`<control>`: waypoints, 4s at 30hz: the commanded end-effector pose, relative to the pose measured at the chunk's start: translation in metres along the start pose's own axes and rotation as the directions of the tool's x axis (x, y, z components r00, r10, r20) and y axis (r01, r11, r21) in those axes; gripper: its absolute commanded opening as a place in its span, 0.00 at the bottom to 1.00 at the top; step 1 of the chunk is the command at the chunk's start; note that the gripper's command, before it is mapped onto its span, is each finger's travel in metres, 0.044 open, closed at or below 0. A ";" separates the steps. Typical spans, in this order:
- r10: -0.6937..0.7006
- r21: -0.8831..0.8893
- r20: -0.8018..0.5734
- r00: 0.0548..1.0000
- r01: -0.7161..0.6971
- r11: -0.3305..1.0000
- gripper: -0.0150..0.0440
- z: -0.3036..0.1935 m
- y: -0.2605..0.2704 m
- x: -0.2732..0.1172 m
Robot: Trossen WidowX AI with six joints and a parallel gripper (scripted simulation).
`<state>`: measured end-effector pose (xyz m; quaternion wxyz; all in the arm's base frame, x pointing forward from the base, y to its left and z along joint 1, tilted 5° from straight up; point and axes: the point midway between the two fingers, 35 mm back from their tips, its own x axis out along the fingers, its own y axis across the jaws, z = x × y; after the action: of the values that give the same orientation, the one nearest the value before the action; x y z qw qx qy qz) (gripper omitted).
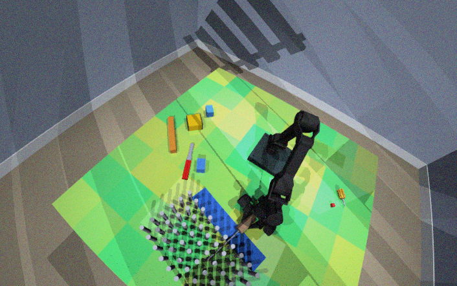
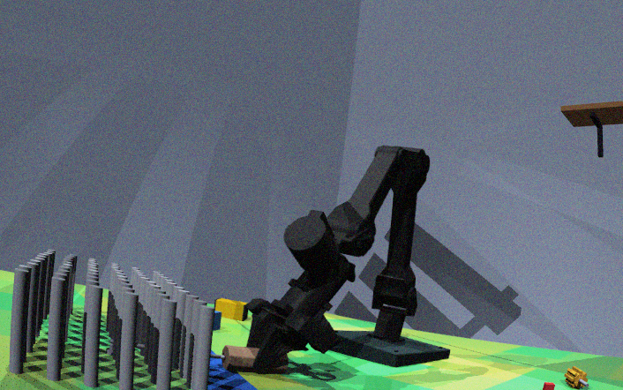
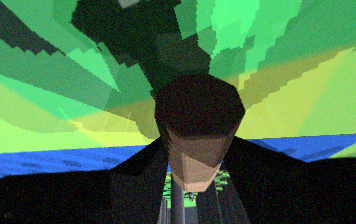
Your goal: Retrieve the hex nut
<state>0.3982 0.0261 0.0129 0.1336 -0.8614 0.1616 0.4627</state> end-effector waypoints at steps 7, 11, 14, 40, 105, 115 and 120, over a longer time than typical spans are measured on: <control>-0.001 0.003 0.000 1.000 0.001 1.000 0.25 0.006 0.000 -0.005; -0.001 0.003 0.000 1.000 0.001 1.000 0.25 0.008 0.000 -0.006; -0.001 0.003 0.001 1.000 0.001 1.000 0.25 0.010 0.000 -0.007; 0.000 0.003 0.003 1.000 0.000 1.000 0.25 0.026 0.000 -0.018; -0.001 0.004 0.009 1.000 0.001 1.000 0.25 0.071 0.000 -0.046; -0.001 0.004 0.010 1.000 0.001 1.000 0.25 0.079 0.000 -0.051; -0.001 0.004 0.010 1.000 0.001 1.000 0.25 0.082 0.000 -0.054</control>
<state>0.3122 0.0652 0.0132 0.1356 -0.8594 0.1610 0.4660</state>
